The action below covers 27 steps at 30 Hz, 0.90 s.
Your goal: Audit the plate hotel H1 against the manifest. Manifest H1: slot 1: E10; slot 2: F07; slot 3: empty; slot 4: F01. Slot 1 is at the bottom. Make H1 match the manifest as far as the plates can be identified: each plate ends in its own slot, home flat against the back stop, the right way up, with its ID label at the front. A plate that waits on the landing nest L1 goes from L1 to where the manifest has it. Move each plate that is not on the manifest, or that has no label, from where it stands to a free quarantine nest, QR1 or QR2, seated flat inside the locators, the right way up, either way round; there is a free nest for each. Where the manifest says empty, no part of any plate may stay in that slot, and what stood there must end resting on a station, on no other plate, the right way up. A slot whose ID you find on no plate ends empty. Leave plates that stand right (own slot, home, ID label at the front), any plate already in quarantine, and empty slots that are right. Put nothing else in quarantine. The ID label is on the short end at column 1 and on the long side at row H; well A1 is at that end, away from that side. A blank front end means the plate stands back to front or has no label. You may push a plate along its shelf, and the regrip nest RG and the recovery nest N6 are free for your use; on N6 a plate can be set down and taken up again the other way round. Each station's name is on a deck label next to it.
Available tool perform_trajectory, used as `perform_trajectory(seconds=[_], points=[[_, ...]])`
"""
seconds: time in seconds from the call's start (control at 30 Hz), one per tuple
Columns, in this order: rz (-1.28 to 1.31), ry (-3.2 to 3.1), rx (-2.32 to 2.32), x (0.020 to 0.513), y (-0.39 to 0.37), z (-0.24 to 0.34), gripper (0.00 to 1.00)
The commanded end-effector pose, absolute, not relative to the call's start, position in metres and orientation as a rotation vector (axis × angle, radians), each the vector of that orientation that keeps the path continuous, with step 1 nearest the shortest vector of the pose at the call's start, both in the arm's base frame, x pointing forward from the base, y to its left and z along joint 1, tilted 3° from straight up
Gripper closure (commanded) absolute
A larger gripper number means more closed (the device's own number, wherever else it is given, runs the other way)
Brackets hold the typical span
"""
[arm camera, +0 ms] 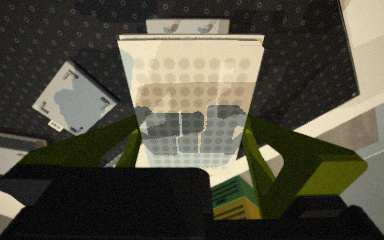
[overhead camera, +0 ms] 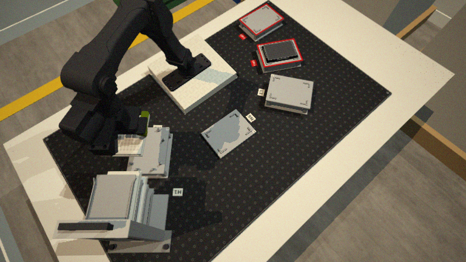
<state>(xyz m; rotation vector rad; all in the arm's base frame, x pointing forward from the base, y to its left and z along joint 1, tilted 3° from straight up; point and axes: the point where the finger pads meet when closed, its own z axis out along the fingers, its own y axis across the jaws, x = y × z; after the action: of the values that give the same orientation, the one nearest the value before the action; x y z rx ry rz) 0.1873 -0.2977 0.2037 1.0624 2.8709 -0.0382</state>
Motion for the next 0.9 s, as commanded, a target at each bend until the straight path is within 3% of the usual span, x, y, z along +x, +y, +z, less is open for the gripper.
perform_trajectory(seconds=[0.0,0.87], points=[[-0.002,2.897,1.073,0.181,-0.288,0.232,0.14],[-0.011,2.996,0.753,0.209,-0.256,0.232,0.14]])
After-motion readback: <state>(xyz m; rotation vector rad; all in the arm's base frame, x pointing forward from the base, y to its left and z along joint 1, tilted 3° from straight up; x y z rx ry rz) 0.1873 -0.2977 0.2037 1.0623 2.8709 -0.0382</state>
